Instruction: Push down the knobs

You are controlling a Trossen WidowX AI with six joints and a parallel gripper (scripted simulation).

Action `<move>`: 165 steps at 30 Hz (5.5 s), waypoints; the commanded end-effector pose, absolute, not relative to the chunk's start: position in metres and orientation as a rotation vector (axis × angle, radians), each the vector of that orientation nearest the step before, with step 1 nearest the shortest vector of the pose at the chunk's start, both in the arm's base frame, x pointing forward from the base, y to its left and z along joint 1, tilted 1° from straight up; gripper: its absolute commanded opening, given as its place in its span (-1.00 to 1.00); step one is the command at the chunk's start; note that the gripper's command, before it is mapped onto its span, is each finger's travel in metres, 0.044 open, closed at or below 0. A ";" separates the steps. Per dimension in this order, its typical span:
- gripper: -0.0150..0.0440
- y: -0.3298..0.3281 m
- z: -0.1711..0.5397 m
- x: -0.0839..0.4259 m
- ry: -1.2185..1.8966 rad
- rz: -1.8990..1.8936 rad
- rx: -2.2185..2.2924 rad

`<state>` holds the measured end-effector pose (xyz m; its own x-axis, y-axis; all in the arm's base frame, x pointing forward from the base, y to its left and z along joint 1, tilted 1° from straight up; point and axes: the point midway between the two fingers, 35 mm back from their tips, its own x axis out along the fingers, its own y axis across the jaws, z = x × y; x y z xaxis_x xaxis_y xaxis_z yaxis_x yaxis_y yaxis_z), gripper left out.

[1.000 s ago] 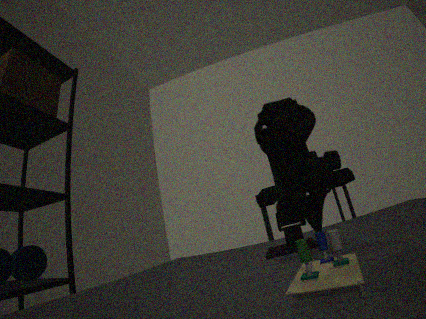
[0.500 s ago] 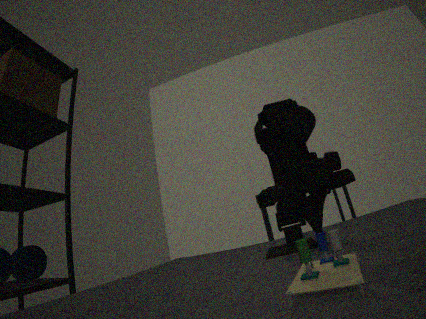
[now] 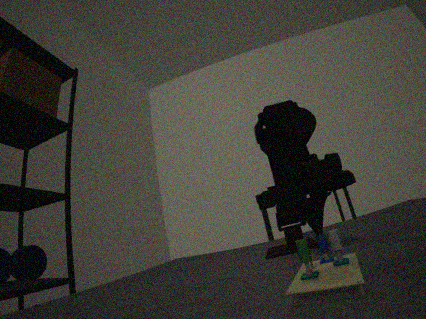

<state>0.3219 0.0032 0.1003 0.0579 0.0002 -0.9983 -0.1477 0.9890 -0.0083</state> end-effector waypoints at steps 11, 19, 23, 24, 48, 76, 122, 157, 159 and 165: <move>-0.49 0.004 0.084 0.324 1.524 0.113 -0.111; -0.49 0.004 0.083 0.324 1.524 0.113 -0.111; -0.49 0.004 0.081 0.324 1.524 0.113 -0.111; -0.49 0.004 0.081 0.324 1.524 0.113 -0.111; -0.49 0.004 0.081 0.324 1.524 0.113 -0.111; -0.49 0.004 0.079 0.324 1.524 0.113 -0.111; -0.49 0.004 0.077 0.324 1.524 0.113 -0.111; -0.49 0.004 0.095 0.324 1.524 0.113 -0.111; -0.49 0.004 0.098 0.324 1.524 0.113 -0.111; -0.49 0.004 0.108 0.324 1.524 0.113 -0.111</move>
<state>0.3222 0.0032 0.1022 0.0406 0.0001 -0.9992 -0.1476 0.9890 -0.0059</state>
